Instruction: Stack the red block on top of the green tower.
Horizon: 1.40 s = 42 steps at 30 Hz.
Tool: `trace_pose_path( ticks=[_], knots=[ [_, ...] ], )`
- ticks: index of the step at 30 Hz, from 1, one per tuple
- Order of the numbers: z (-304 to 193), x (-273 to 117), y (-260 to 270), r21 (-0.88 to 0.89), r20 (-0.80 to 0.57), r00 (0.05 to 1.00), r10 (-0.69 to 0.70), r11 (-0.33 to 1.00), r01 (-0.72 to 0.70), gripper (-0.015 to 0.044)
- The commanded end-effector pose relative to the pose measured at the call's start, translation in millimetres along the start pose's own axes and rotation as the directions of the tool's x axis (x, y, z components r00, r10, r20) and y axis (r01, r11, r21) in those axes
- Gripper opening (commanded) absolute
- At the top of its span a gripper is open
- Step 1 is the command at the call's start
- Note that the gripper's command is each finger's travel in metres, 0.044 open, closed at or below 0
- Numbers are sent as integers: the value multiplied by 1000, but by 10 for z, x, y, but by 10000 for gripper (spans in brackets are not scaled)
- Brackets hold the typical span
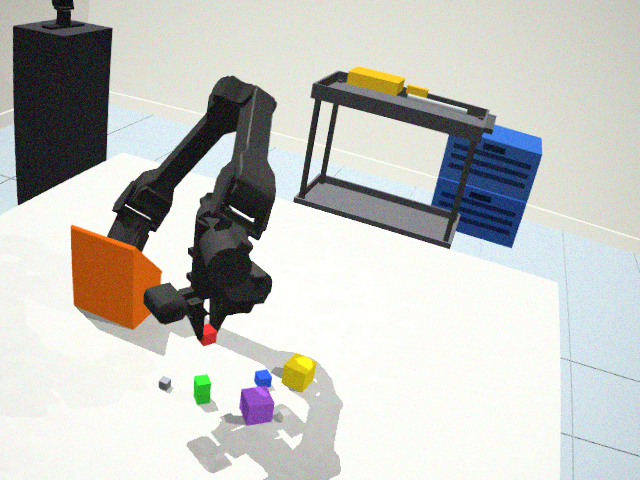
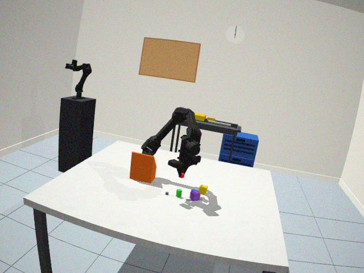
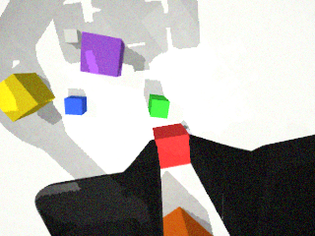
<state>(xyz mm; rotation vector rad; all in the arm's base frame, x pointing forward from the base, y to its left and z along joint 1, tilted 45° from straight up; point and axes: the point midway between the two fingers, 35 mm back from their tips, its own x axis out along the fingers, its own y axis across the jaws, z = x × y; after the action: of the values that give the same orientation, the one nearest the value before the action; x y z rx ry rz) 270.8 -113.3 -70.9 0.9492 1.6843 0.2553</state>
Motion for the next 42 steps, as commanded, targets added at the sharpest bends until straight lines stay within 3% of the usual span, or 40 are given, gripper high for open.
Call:
trace_pose_path(
  ticks=[1,7,20,42],
  knots=[
    [39,78,-29,-8,3,1000,-4,1000,4,0],
    [34,416,-25,-8,3,1000,-2,1000,2,0],
    [30,755,-21,-9,2,1000,-1,1000,1,0],
    [30,761,-21,-9,2,1000,0,1000,0,0]
  ],
)
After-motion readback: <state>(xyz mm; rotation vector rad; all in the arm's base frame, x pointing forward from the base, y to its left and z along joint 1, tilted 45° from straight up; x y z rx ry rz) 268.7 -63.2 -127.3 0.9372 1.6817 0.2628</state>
